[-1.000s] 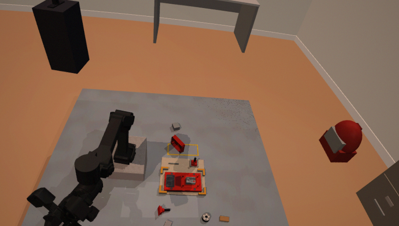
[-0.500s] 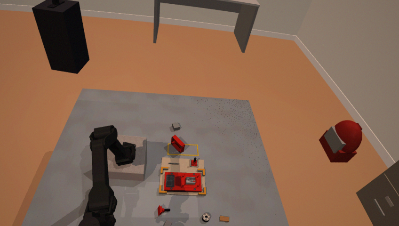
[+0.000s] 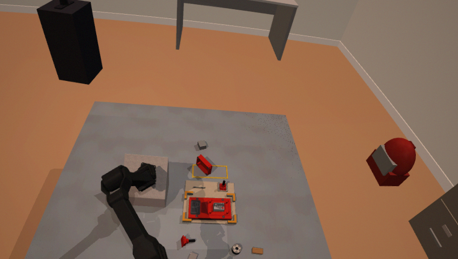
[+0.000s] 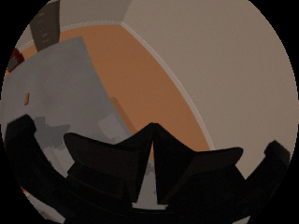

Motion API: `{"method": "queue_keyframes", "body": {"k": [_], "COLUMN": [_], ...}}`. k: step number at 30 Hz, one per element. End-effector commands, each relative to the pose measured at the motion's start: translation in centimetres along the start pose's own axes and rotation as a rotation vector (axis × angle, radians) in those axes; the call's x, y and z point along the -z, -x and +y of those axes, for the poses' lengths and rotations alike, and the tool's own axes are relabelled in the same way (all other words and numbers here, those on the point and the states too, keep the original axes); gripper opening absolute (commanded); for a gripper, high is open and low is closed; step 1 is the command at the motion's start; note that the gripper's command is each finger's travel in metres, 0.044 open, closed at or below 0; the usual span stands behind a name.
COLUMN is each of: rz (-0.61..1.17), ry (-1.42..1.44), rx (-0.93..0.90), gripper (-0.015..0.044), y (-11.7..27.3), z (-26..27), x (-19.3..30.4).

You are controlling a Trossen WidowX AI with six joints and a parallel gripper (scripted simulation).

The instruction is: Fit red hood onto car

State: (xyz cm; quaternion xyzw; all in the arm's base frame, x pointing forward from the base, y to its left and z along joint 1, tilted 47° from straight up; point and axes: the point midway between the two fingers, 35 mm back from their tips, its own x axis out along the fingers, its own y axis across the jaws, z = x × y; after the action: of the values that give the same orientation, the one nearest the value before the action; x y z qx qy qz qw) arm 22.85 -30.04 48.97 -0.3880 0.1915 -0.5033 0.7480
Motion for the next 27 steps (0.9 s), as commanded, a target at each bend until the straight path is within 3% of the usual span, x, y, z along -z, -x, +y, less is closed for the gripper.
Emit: {"method": "queue_keyframes", "body": {"k": [1,12,27], "rz": [0.005,-0.014,-0.101], "ry": [0.076,0.323,0.701], "rx": [-0.163,-0.542,-0.960], "gripper": [0.0000,0.0000,0.0000], "y": [-1.4,0.0,11.7], "z": [6.8,24.4,44.3], "x": [-1.0,-3.4,-3.8]}}
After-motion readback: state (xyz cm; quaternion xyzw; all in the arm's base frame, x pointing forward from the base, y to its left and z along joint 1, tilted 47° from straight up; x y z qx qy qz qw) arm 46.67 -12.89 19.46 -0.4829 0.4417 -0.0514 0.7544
